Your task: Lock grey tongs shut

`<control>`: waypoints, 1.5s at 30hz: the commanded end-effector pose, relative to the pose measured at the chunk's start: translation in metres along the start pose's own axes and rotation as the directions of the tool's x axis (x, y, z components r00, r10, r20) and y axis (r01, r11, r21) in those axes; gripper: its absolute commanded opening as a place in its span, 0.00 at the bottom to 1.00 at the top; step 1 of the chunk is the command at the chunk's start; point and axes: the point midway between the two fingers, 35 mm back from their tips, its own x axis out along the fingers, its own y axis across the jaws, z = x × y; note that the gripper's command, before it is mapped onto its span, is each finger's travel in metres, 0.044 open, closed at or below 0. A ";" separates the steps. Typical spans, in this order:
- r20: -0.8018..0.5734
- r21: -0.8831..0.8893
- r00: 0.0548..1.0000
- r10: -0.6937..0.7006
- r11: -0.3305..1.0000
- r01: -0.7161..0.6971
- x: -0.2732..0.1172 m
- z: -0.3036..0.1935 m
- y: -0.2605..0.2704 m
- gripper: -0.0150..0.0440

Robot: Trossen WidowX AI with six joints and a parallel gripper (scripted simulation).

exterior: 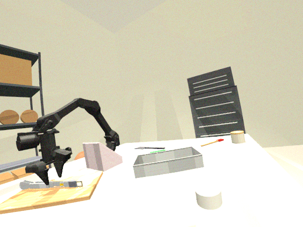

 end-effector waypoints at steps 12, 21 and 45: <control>0.002 0.001 1.000 -0.005 1.000 0.005 -0.060 0.067 0.007 1.00; 0.011 0.000 1.000 0.002 1.000 -0.002 -0.112 0.147 0.035 1.00; -0.002 -0.017 1.000 -0.011 1.000 0.011 -0.163 0.147 0.037 1.00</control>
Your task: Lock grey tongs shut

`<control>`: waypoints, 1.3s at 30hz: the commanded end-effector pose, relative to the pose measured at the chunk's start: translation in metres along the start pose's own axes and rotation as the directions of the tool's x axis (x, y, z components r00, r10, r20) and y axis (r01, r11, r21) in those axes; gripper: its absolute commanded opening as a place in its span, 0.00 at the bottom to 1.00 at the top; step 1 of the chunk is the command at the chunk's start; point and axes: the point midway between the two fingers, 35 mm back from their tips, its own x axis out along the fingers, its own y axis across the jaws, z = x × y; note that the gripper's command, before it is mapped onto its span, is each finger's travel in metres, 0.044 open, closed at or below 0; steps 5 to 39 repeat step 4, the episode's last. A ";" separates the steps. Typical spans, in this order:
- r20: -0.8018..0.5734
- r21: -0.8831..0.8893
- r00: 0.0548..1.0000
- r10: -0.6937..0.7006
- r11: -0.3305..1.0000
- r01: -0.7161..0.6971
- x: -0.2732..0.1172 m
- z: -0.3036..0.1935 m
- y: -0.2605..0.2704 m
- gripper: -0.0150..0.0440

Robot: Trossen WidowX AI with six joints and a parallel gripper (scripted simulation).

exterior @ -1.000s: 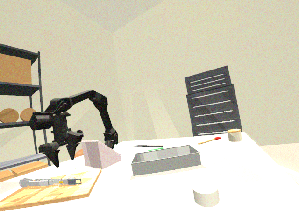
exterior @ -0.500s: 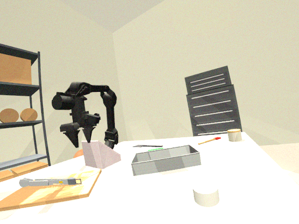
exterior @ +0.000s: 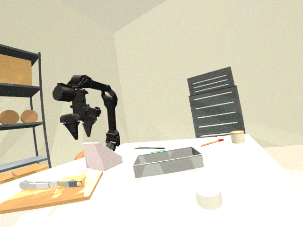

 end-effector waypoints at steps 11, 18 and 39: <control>-0.005 -0.005 1.000 -0.002 1.000 0.002 -0.001 -0.001 0.000 1.00; -0.005 -0.005 1.000 -0.002 1.000 0.002 -0.001 -0.001 0.000 1.00; -0.005 -0.005 1.000 -0.002 1.000 0.002 -0.001 -0.001 0.000 1.00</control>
